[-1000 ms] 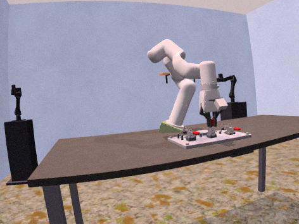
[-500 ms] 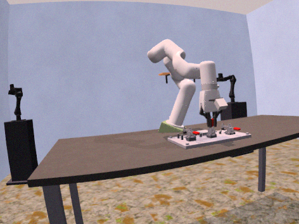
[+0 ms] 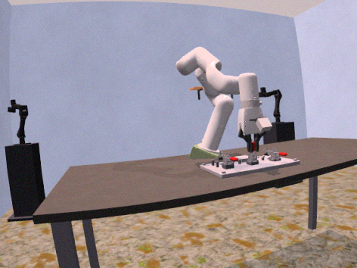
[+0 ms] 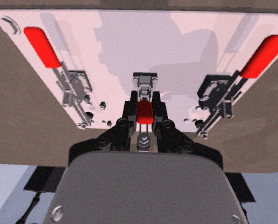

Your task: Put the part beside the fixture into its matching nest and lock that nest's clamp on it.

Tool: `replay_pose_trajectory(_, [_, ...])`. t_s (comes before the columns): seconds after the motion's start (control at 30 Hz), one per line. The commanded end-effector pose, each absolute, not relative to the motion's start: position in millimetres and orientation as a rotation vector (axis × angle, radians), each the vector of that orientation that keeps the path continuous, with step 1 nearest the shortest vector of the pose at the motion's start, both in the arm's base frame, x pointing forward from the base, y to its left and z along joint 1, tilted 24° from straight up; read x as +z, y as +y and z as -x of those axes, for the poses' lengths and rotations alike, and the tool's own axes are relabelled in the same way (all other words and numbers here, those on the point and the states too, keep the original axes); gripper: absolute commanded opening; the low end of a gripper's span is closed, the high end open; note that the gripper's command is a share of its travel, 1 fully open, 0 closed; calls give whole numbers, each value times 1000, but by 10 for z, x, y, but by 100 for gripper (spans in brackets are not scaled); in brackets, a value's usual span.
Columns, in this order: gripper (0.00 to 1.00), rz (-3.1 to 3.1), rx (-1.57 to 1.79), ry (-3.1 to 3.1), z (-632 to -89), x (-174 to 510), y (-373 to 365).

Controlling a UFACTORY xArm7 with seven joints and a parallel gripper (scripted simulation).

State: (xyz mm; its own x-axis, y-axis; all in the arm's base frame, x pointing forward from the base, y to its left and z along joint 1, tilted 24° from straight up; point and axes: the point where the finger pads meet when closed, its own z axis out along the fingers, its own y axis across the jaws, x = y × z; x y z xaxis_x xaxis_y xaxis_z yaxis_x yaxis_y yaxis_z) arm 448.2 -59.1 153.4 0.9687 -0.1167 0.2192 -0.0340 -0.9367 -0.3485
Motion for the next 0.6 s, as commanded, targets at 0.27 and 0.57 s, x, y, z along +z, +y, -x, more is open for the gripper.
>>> replay_pose_trajectory(0.27, [0, 2769, -344, 111, -4546, 1560, -604])
replay_pose_trajectory(0.57, [0, 2769, -344, 111, -4622, 1568, -610])
